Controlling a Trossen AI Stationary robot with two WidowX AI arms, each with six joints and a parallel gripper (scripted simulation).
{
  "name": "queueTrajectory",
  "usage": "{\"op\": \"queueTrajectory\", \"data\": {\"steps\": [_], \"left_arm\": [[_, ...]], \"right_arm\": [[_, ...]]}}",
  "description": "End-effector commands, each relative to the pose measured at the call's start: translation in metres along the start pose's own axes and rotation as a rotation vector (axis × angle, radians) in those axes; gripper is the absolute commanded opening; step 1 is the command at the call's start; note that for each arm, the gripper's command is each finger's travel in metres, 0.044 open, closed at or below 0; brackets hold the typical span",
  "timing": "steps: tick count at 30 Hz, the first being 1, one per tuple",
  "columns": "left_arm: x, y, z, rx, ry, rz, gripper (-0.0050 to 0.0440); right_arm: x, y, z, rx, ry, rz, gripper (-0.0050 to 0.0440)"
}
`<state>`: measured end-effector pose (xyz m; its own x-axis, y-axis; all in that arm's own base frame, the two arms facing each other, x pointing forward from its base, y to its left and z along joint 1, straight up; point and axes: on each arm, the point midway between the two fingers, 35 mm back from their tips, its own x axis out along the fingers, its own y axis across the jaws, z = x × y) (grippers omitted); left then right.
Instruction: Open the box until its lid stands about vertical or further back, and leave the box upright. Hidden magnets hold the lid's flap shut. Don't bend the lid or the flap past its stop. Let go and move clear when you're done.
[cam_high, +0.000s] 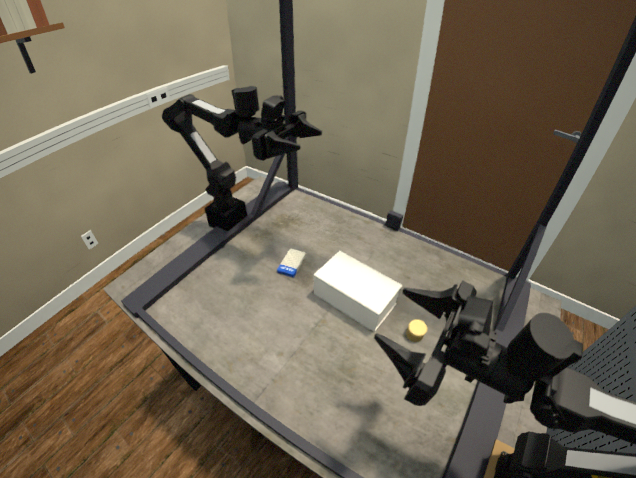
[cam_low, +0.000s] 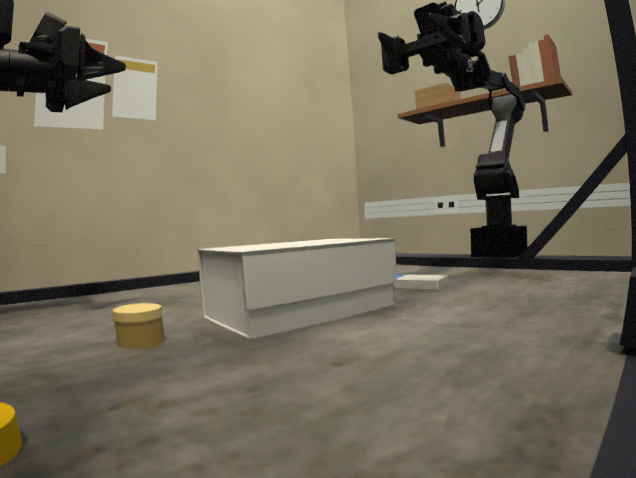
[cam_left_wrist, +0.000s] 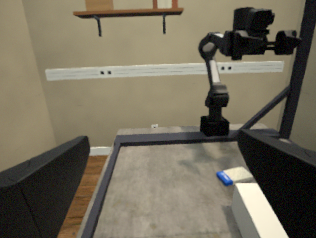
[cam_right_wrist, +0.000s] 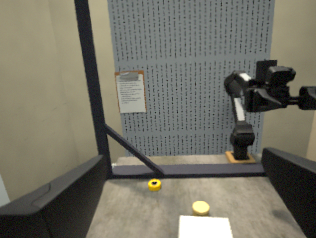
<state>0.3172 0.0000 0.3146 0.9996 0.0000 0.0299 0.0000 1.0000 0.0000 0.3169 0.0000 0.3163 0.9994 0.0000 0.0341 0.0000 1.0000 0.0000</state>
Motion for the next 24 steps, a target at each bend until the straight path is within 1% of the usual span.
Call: {"op": "queueTrajectory", "data": {"steps": [1,17,21,24], "left_arm": [[-0.001,0.0,0.008,0.0,-0.02,0.0,0.044],[-0.001,0.0,0.008,0.0,-0.02,0.0,0.044],[0.009,-0.008,0.002,-0.024,0.005,-0.007,0.0344],[0.024,-0.026,-0.015,-0.059,0.057,-0.02,0.0272]], "right_arm": [[-0.001,0.0,0.007,0.0,-0.016,0.0,0.044],[-0.001,0.0,0.007,0.0,-0.016,0.0,0.044],[0.015,-0.003,0.006,0.001,0.002,-0.01,0.044],[0.04,-0.007,0.003,0.002,0.031,-0.024,0.044]]}}
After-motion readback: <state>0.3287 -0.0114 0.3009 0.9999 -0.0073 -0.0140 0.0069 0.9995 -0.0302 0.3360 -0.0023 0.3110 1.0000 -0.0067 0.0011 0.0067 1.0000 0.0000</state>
